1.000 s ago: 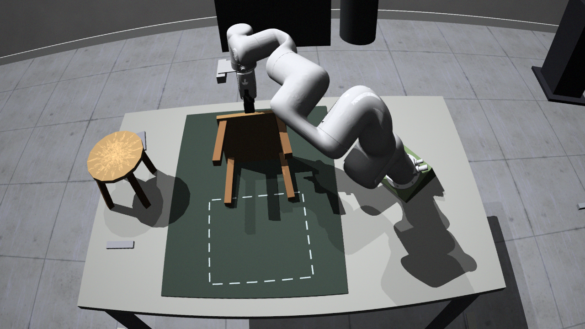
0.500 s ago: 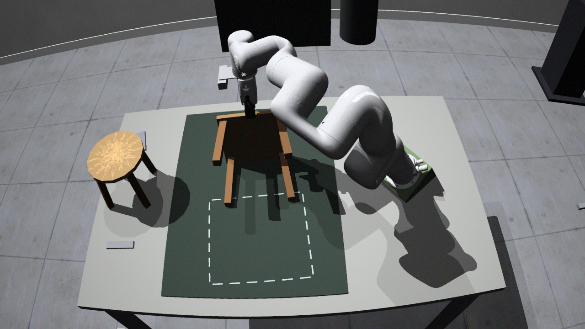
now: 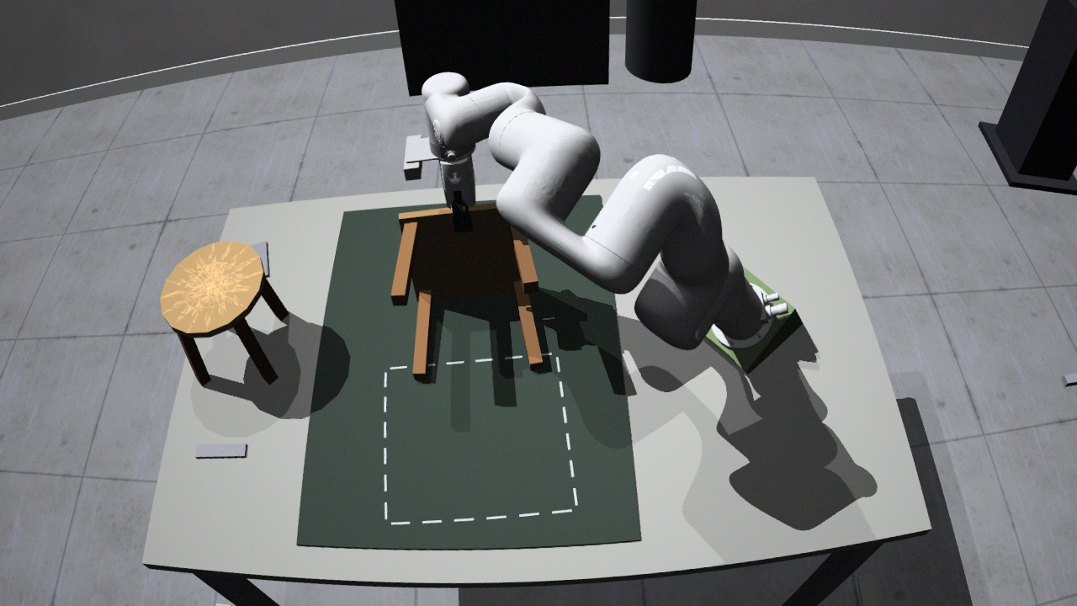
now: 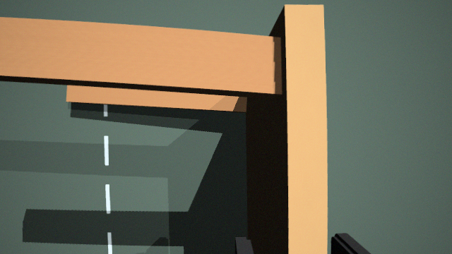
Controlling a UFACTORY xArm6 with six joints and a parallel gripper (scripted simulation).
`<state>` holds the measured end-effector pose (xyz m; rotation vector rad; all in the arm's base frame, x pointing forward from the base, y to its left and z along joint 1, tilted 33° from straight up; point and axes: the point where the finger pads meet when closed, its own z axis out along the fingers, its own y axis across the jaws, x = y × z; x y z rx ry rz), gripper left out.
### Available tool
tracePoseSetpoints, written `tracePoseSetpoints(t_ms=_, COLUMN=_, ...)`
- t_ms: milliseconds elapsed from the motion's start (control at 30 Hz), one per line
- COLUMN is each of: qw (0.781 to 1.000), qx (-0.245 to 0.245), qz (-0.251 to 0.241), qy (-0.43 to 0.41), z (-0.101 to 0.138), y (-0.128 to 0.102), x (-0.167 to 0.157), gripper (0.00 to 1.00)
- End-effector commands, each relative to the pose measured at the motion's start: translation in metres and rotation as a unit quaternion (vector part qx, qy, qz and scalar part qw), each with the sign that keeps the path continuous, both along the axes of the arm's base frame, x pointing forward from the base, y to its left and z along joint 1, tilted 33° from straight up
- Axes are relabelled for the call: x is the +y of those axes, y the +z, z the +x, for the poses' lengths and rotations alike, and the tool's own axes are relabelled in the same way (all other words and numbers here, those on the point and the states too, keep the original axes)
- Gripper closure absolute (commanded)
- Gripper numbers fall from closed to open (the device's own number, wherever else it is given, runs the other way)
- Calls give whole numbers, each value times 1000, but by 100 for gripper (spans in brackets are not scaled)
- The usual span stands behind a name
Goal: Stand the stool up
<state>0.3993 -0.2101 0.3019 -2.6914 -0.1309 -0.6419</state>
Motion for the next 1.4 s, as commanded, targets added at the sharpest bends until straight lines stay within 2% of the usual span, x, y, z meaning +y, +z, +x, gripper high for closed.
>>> tracePoseSetpoints(t_ms=0, qw=1000, qx=-2, qz=-2, qy=-1, z=2, y=-2, x=1, gripper=55)
tracePoseSetpoints(t_ms=367, qw=1000, qx=-2, qz=-2, qy=-1, z=4, y=-6, x=2, gripper=55)
tracePoseSetpoints(t_ms=400, qw=1000, qx=-2, qz=-2, qy=-1, z=4, y=-6, x=2, gripper=79)
tracePoseSetpoints(t_ms=1367, qw=1000, qx=-2, qz=-2, qy=-1, z=4, y=-6, x=2, gripper=79)
